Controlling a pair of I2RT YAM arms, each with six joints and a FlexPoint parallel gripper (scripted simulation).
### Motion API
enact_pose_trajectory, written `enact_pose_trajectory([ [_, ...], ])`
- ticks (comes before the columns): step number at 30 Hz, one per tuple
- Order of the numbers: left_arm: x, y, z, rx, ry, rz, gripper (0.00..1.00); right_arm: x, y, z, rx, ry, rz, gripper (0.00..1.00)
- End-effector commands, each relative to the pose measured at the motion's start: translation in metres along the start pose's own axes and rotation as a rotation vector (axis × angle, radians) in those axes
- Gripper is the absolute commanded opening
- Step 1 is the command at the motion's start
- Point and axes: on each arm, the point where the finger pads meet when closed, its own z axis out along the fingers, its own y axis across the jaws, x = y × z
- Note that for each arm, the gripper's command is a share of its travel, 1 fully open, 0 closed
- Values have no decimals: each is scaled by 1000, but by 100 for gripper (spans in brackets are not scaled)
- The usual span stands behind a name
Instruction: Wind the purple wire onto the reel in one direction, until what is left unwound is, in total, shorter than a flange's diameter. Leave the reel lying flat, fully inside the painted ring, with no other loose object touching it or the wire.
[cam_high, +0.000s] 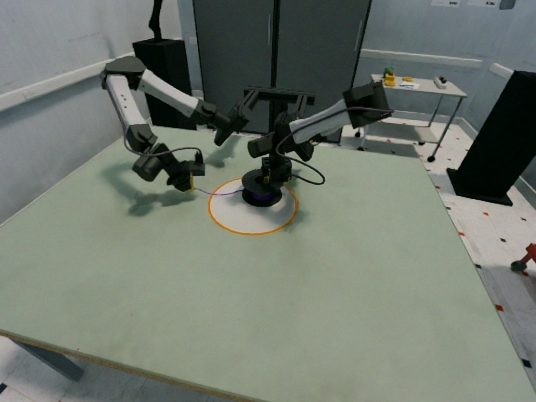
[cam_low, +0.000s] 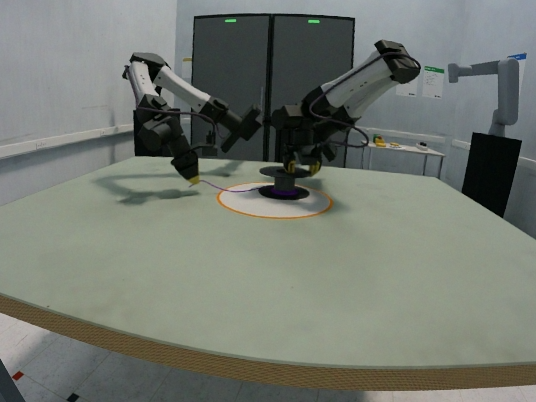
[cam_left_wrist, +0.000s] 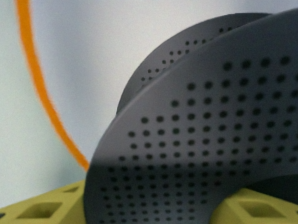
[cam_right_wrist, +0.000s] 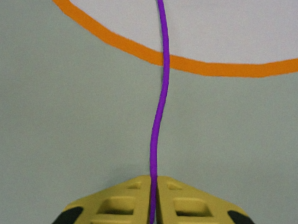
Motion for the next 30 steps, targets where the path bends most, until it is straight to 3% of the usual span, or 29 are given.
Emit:
enact_pose_trajectory([
  [1,-32,-3,0,26,-37,317,49,-11,-10,0,45,-44,4,0],
  [4,-48,-10,-1,17,-35,486,49,-19,-12,4,64,-96,38,0],
  [6,-48,-10,-1,17,-35,486,49,-19,-12,4,64,-96,38,0],
  [14,-65,-50,-3,-5,-39,967,49,-35,-13,15,103,-215,109,0],
  [21,-47,-96,-4,-21,-58,1378,49,-46,-16,19,64,-386,117,0],
  [23,-47,-96,-4,-21,-58,1378,49,-46,-16,19,64,-386,117,0],
  [24,-44,-99,-4,-23,-62,1538,49,-48,-14,19,46,-396,91,0],
  [30,-19,-112,-4,-41,-66,1882,49,-61,-4,22,-67,-430,-16,0],
])
